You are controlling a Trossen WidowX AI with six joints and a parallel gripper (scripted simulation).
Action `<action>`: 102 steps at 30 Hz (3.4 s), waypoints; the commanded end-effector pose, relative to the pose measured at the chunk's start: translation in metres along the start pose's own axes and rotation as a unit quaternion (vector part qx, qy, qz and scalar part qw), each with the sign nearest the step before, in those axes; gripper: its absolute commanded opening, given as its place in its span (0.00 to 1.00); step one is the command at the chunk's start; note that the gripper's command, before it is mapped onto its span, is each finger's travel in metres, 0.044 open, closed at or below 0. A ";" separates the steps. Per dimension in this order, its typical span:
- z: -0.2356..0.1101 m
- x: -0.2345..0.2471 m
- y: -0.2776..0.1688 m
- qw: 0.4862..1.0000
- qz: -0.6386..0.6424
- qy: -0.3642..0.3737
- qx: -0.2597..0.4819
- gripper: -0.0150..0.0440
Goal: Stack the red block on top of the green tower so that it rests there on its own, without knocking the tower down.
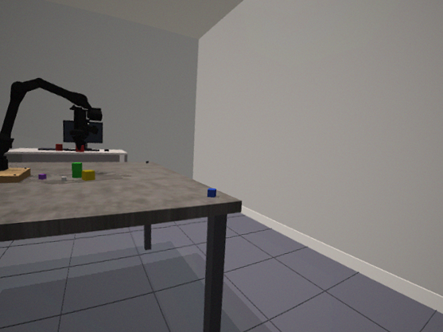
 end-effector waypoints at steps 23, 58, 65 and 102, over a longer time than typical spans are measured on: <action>0.005 -0.116 0.014 1.000 -0.002 -0.004 -0.002 0.25; 0.046 -0.116 0.014 1.000 -0.002 -0.004 -0.002 0.25; 0.046 -0.116 0.014 1.000 -0.002 -0.004 -0.002 0.25; 0.045 -0.117 0.014 1.000 0.001 -0.005 -0.004 1.00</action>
Point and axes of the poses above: the point midway between the two fingers, 35 mm back from their tips, its own z axis out along the fingers, its own x axis across the jaws, y = z × x, the point moved 6 cm from there along -z, back along the fingers, and after that the axes turned 5 degrees about z, right-handed, at the moved point
